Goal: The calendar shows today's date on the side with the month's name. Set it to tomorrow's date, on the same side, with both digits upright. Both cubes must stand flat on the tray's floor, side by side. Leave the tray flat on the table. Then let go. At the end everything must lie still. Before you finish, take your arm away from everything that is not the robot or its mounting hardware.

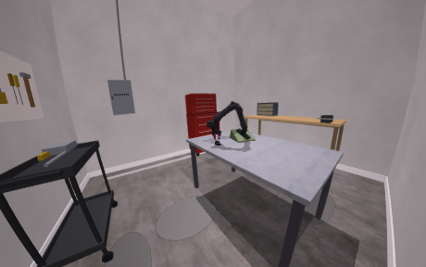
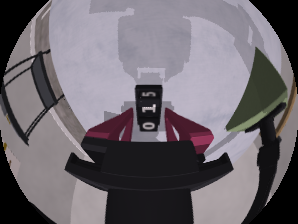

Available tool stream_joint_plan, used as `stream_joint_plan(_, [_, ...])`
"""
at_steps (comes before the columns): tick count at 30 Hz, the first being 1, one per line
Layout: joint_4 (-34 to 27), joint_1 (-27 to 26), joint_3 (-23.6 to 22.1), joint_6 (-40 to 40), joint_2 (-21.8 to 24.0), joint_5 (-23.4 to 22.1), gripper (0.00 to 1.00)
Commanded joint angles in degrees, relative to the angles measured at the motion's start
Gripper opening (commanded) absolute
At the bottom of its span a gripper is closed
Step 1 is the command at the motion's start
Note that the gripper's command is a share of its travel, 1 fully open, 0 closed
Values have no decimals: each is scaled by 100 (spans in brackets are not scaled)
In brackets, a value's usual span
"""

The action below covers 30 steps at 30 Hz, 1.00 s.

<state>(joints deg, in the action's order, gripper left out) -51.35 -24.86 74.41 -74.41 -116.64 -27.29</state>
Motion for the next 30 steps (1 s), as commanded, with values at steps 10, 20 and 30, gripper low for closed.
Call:
stream_joint_plan(10, [368,91,-153,-138,-91,-4,45])
stream_joint_plan(20, [585,162,-250,-218,-174,-8,45])
stream_joint_plan(30, [607,169,-259,-227,-183,-8,45])
